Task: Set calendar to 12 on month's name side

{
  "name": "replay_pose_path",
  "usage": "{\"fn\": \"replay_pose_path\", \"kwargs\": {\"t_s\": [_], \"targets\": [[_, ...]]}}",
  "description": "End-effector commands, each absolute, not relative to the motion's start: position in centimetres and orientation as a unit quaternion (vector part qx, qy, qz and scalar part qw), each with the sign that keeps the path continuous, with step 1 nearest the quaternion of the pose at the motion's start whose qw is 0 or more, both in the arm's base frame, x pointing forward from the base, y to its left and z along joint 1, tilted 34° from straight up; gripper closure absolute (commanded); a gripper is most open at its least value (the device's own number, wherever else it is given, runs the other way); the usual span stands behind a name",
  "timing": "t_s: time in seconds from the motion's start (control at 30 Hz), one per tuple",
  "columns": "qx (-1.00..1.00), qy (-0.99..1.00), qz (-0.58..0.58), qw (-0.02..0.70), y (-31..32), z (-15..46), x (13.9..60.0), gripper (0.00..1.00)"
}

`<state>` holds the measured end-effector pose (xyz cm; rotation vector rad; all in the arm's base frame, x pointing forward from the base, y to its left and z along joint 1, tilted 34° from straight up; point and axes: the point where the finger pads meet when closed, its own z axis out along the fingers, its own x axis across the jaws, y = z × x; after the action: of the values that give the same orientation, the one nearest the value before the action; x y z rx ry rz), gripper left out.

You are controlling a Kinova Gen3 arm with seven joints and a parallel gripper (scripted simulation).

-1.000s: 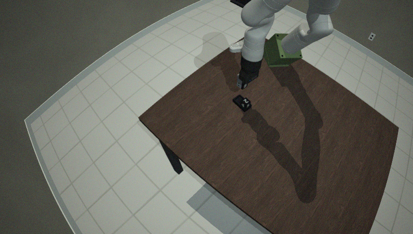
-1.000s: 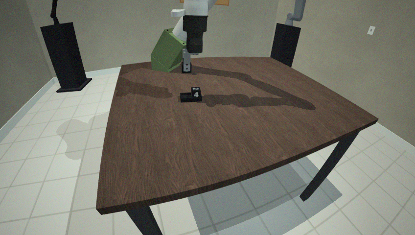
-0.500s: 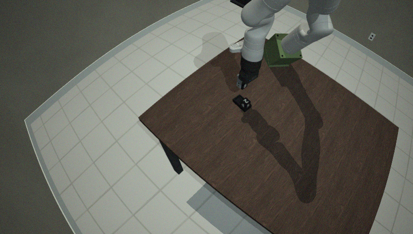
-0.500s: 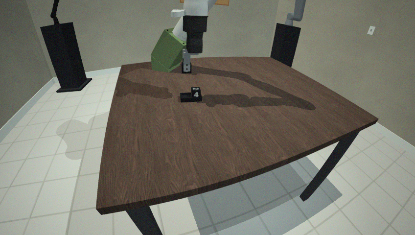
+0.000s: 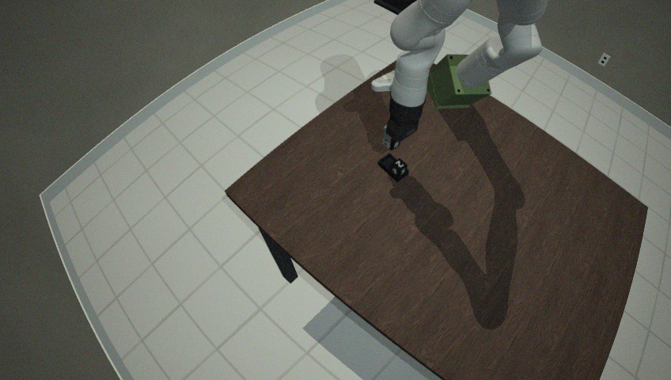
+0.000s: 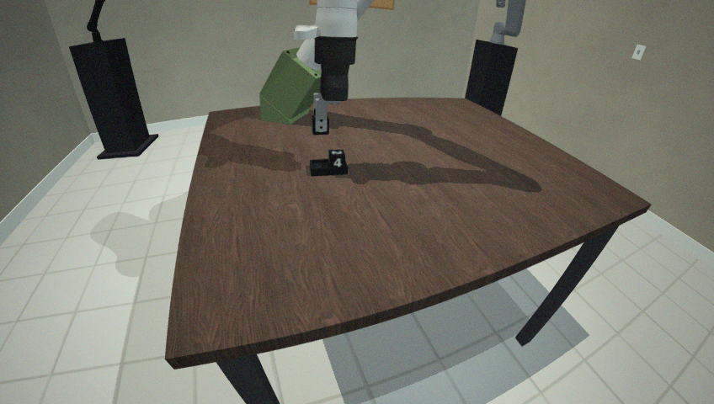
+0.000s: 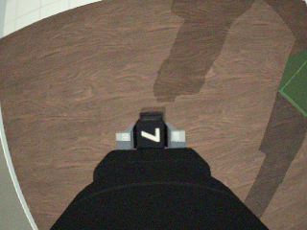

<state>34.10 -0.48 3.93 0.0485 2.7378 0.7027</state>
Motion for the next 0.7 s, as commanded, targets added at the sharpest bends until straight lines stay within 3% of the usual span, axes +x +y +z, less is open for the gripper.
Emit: {"fn": "replay_pose_path", "kwargs": {"t_s": [0.0,0.67], "targets": [[0.017,0.956,0.248,0.153,0.0,3.3,34.0,0.40],[0.017,0.956,0.248,0.153,1.6,0.4,35.1,0.40]]}}
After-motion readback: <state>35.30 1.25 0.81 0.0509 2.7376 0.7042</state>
